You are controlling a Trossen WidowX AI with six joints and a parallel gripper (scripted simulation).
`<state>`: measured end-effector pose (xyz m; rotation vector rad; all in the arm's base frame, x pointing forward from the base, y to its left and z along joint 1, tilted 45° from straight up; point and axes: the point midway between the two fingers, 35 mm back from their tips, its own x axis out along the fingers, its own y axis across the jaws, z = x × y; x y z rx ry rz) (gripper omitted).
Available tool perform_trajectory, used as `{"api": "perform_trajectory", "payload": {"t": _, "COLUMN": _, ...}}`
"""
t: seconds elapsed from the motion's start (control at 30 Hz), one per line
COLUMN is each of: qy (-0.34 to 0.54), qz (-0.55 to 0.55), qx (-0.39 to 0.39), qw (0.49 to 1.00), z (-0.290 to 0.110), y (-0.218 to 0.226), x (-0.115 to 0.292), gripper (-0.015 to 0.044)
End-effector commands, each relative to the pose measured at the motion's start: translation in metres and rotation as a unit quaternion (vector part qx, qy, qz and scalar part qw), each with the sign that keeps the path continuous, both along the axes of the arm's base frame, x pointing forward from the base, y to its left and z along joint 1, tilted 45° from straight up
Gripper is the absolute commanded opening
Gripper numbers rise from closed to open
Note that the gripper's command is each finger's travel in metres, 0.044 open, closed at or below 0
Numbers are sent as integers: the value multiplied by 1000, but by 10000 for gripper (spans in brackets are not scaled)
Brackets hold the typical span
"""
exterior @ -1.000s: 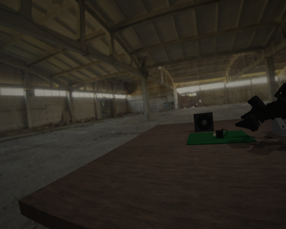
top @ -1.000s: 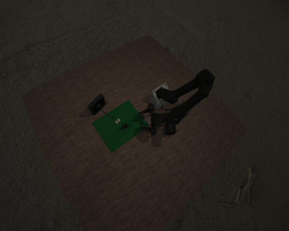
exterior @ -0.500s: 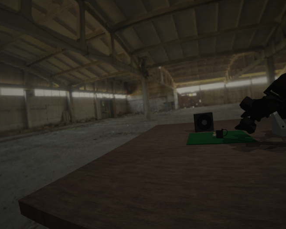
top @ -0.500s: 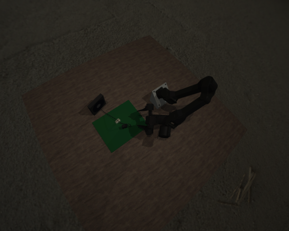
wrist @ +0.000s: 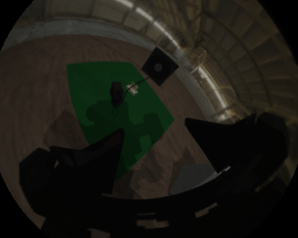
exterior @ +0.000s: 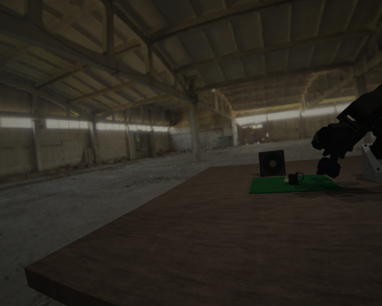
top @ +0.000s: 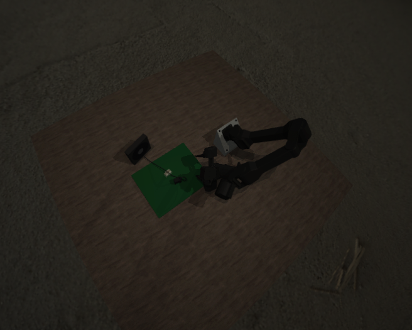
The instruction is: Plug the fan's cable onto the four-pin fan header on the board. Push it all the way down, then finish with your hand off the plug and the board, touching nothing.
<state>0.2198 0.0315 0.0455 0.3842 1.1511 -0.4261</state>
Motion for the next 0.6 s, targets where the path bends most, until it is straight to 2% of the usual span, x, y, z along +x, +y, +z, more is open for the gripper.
{"api": "perform_trajectory", "payload": {"t": 0.0, "qy": 35, "qz": 17, "qx": 16, "qw": 999, "z": 0, "y": -1, "x": 0, "gripper": 440}}
{"api": "perform_trajectory", "payload": {"t": 0.57, "qy": 141, "qz": 72, "qx": 116, "qw": 981, "z": 6, "y": -5, "x": -3, "gripper": 440}}
